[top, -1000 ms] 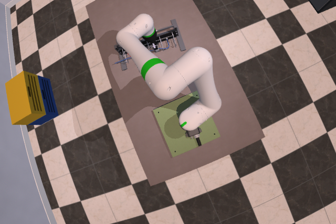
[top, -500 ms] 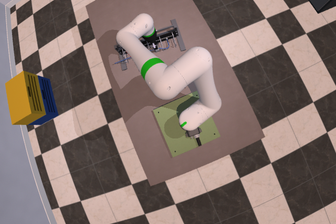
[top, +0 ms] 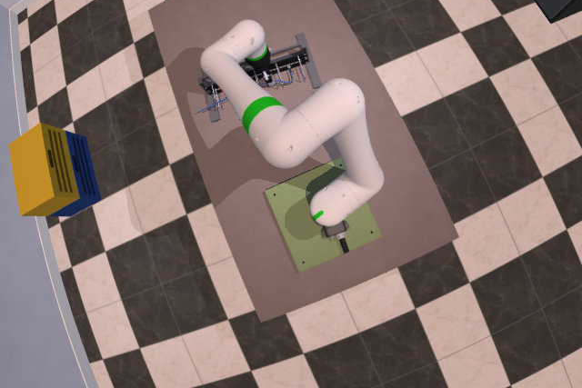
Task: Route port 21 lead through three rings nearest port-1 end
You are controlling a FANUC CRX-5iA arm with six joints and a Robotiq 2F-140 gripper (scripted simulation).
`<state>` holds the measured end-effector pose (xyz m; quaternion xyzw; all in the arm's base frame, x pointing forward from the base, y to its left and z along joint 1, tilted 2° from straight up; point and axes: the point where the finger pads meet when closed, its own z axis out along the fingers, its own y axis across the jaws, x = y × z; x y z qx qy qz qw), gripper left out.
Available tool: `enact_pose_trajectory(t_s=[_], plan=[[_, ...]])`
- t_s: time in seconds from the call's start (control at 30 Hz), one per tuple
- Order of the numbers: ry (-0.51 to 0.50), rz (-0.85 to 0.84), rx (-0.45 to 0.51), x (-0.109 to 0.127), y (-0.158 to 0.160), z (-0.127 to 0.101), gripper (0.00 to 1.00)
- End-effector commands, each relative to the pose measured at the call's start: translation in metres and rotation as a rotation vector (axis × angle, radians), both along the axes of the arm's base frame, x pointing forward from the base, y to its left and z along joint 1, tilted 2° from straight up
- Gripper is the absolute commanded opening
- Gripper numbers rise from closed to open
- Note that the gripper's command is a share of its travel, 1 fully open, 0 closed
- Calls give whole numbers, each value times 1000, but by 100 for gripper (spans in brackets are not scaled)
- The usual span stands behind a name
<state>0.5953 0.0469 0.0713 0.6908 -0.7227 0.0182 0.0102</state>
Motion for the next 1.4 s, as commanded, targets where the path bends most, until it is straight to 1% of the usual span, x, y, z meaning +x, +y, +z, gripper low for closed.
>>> enact_pose_trajectory(t_s=[0.0, 0.2, 0.53, 1.37], plan=[[-2, 0, -1, 7, -1, 1, 0], [-2, 0, -1, 16, -1, 1, 0], [-2, 0, -1, 23, -2, 1, 0], [-2, 0, -1, 24, -2, 1, 0]])
